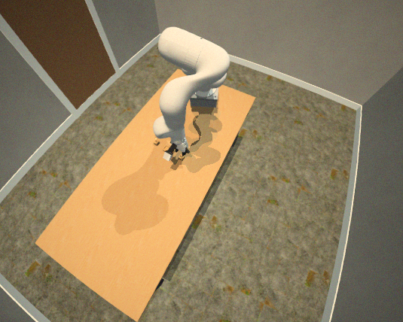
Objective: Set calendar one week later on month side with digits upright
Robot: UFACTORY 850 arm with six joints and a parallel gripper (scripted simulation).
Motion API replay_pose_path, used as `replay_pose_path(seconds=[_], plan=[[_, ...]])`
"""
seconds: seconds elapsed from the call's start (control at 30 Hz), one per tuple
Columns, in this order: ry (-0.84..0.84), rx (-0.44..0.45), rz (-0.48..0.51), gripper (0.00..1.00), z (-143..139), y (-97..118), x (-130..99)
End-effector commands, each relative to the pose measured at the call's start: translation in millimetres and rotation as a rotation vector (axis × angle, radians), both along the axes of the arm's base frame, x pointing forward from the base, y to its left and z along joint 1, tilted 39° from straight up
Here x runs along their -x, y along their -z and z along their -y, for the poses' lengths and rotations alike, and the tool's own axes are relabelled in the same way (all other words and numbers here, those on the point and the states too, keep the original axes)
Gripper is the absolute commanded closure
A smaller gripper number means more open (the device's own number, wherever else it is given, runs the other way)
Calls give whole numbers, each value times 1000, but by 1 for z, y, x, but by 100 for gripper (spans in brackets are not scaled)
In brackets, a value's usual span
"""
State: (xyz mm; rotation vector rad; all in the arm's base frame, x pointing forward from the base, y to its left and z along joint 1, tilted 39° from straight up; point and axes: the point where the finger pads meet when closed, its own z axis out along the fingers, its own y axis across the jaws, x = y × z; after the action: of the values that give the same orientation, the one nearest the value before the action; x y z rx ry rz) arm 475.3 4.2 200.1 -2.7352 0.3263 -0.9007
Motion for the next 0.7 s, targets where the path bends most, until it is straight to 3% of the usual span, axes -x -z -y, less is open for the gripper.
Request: replay_pose_path(seconds=[0.0, 0.67], plan=[[0, 0, 1, 51, -1, 4, -3], [0, 0, 1, 51, -6, 27, -21]])
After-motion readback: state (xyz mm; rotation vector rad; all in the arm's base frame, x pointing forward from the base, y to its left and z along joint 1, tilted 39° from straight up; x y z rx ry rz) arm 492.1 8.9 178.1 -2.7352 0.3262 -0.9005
